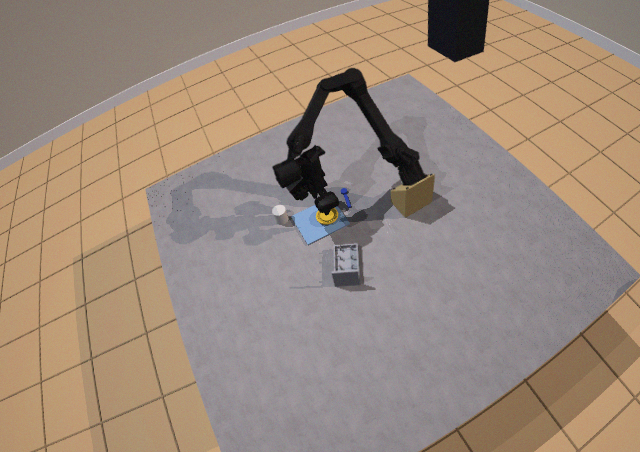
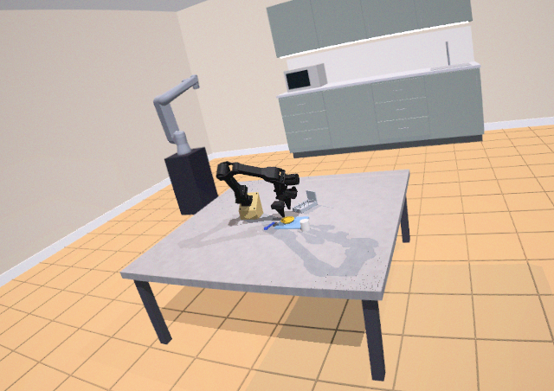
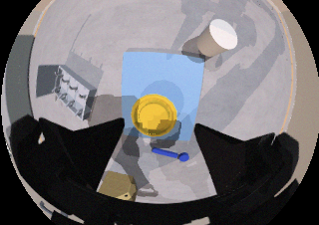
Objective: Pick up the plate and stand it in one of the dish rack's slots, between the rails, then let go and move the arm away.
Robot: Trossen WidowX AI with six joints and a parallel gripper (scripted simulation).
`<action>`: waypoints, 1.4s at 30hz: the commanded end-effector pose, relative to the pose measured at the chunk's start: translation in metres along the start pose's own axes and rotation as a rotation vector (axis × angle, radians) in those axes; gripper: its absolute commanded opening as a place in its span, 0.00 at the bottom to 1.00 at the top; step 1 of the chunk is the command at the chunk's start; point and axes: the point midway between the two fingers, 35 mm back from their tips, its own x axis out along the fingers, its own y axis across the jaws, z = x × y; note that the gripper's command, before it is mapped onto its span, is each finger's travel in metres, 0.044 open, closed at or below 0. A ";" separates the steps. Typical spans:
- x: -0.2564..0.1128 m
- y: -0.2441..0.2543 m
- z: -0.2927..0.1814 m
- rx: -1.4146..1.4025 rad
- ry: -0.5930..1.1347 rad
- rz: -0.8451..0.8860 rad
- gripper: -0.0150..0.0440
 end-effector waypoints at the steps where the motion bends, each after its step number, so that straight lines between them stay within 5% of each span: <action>1: -0.005 0.014 -0.009 -0.044 0.003 -0.054 0.93; 42: 0.054 0.010 -0.010 -0.044 0.003 -0.057 0.93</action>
